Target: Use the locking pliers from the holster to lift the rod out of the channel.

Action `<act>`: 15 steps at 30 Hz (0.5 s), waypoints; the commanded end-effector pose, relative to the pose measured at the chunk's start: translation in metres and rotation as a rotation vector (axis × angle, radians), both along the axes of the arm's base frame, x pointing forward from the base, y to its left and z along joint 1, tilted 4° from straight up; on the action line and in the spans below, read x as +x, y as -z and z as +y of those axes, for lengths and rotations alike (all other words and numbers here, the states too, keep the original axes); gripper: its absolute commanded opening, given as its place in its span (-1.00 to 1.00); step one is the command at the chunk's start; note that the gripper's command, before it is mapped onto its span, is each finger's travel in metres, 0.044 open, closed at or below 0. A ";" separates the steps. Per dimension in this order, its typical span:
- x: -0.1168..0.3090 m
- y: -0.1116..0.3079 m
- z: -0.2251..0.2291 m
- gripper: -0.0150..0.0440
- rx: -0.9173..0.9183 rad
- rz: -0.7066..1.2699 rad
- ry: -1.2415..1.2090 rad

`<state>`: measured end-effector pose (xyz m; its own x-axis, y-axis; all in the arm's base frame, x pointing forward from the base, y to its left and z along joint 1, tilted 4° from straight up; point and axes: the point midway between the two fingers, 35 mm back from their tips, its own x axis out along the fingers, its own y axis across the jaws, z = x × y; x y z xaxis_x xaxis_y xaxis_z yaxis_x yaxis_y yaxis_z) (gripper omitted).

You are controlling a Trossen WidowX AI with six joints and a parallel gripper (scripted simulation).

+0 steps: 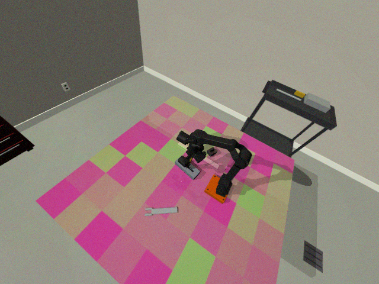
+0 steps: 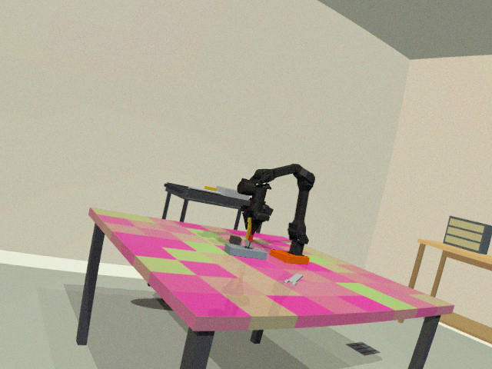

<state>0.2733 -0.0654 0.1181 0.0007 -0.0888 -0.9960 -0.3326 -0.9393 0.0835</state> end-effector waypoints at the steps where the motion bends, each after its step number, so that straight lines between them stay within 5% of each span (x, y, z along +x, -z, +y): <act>1: 0.001 0.003 -0.001 0.60 -0.004 -0.005 -0.003; 15: 0.001 0.009 -0.001 0.56 -0.004 -0.005 -0.003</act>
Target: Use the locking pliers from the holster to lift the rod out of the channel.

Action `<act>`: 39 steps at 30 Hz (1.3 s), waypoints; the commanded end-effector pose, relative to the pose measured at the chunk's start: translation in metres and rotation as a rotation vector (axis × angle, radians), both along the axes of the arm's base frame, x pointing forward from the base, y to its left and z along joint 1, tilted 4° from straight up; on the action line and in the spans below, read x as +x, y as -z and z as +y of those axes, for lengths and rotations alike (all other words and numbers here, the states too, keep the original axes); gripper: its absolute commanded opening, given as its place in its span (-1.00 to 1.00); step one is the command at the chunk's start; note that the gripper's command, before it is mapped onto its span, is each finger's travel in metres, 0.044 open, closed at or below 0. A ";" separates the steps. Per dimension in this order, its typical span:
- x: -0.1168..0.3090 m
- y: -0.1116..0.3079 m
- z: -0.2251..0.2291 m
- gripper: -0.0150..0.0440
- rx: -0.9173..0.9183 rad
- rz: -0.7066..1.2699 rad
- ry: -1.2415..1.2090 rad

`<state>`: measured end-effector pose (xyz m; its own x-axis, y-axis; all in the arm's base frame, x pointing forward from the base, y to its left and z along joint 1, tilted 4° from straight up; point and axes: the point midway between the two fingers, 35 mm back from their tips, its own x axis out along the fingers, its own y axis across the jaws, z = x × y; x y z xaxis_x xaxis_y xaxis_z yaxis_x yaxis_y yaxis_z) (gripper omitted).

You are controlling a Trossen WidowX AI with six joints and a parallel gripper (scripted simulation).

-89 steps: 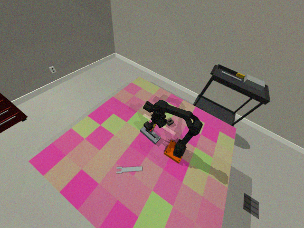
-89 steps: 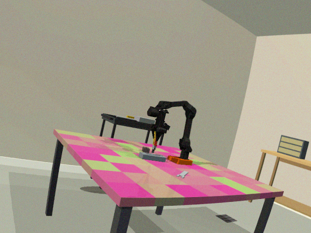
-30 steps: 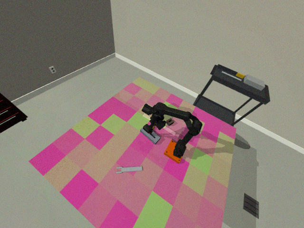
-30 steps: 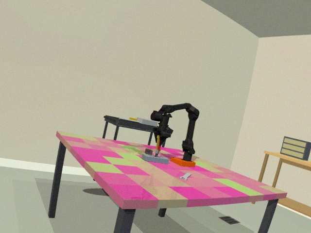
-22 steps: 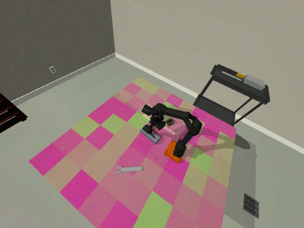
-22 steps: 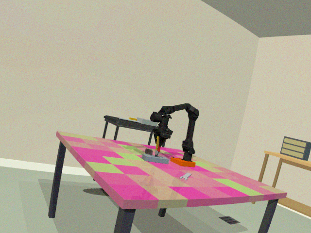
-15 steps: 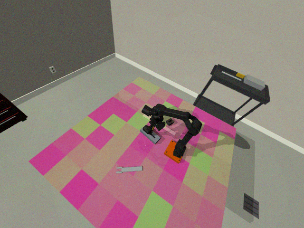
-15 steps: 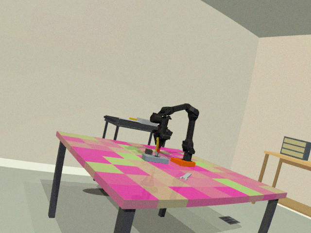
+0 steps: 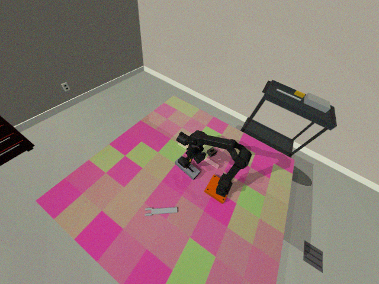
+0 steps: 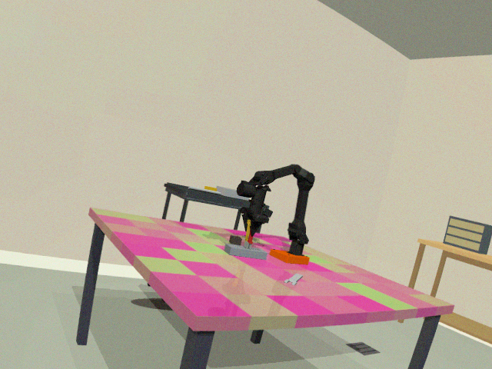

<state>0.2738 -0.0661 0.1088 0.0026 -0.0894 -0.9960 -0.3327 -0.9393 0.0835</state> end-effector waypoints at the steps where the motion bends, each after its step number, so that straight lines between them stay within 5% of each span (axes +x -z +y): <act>1: 0.001 0.000 0.000 0.55 -0.004 -0.003 -0.003; 39: 0.002 0.000 0.004 0.38 -0.003 -0.003 -0.003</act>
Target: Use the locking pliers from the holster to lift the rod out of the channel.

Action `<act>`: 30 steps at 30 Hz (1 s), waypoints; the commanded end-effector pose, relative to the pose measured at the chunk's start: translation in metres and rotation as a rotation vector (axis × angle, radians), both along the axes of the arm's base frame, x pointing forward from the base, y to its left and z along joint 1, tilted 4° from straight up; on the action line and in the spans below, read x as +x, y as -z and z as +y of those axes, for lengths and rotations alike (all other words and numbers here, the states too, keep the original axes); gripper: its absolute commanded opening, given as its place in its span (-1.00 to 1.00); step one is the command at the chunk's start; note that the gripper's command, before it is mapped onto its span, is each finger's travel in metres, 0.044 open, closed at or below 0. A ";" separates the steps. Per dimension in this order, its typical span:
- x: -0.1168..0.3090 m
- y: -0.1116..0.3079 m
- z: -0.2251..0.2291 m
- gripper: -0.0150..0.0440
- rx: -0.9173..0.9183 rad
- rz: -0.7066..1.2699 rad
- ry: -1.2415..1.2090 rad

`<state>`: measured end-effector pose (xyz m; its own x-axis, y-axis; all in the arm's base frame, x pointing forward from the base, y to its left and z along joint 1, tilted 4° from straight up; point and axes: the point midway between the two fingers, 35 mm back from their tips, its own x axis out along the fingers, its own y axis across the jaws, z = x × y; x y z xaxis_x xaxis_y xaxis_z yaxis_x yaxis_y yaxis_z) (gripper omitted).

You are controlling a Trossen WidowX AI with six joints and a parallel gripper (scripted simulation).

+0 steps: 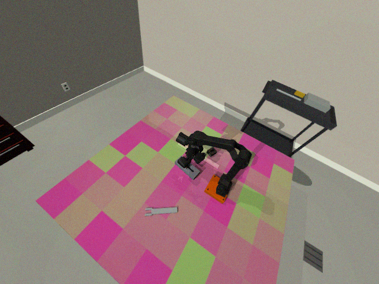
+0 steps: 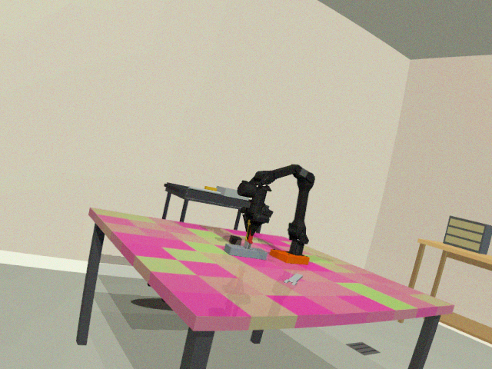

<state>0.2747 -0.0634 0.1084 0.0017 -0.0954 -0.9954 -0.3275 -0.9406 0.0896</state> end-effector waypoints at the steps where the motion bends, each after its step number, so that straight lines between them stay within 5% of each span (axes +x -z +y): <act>1: 0.001 0.000 0.001 0.38 0.003 -0.004 0.002; 30: 0.002 0.000 0.004 0.26 0.003 -0.004 0.002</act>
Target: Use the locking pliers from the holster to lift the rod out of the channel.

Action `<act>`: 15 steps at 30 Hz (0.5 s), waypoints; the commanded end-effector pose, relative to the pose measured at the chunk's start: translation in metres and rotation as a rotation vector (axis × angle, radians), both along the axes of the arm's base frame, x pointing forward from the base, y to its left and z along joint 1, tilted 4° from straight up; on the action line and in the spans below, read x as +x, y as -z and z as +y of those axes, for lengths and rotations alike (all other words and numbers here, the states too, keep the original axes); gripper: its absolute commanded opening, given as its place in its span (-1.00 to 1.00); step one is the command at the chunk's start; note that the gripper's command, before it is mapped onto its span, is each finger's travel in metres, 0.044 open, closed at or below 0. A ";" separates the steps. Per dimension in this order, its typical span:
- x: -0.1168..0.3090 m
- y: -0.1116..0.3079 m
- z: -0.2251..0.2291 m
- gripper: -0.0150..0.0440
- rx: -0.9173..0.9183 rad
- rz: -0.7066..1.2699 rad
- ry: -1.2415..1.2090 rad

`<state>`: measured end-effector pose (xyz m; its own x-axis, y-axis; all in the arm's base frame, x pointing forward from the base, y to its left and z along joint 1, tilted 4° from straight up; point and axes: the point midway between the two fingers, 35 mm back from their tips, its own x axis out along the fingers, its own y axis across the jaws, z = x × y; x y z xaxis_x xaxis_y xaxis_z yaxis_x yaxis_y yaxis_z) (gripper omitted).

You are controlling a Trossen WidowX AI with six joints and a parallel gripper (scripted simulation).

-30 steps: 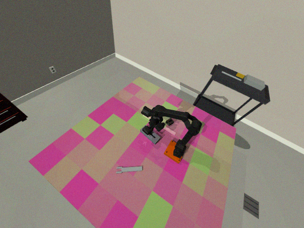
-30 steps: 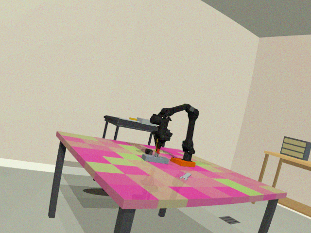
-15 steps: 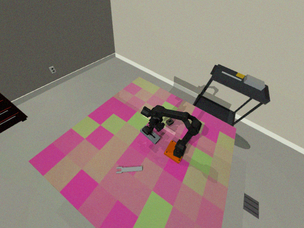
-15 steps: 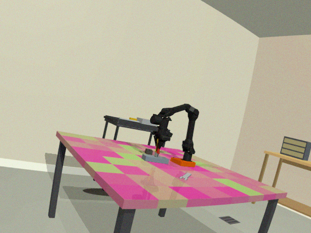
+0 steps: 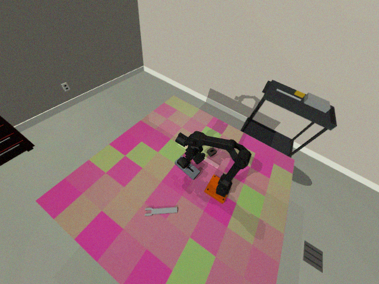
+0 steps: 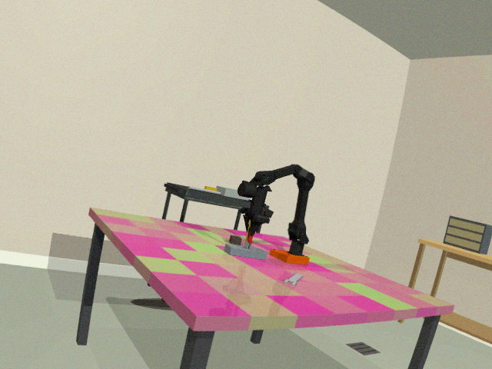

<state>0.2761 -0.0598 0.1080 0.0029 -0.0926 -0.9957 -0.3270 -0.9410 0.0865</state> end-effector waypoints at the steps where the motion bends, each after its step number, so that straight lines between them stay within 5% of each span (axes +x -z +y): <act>1: 0.001 0.000 0.000 0.26 0.000 -0.003 0.003; 9: 0.001 0.000 0.000 0.26 0.000 -0.003 0.003; 15: 0.001 0.000 0.000 -0.15 0.000 -0.003 0.003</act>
